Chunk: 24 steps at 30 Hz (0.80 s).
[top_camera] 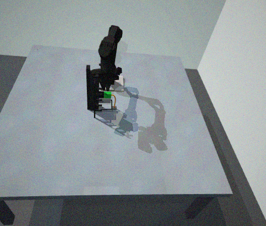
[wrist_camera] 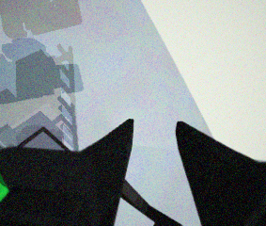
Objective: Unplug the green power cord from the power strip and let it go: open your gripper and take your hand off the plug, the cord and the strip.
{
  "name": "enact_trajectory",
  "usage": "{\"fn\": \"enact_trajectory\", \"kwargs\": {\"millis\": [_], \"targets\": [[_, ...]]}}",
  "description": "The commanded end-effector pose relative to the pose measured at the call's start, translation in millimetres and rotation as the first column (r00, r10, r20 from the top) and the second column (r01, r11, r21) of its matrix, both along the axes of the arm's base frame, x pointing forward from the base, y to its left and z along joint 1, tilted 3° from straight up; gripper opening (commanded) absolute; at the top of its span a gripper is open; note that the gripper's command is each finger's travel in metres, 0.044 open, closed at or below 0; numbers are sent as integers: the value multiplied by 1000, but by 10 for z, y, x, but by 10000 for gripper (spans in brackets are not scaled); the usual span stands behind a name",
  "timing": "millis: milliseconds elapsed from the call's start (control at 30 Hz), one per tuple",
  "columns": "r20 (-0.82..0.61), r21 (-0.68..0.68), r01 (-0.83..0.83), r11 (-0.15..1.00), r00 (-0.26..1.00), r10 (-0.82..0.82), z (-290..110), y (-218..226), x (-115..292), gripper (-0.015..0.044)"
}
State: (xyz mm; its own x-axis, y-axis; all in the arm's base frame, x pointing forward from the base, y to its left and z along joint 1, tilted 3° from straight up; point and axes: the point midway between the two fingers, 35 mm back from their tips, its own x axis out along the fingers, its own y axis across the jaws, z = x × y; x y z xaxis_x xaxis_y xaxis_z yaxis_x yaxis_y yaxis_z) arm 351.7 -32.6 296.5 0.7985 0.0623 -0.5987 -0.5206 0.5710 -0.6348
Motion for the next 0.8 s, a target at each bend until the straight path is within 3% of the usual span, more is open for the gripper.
{"fn": "enact_trajectory", "kwargs": {"millis": [0,167,400,767], "targets": [[-179,-50,-124,991,977,113,-400,303,-64,160],[-366,-106,-279,954,904,223,-798,512,-237,160],[-726,-98,-574,813,600,336,-1241,649,-928,160],[-752,-88,-600,795,563,342,-1261,657,-979,160]]}}
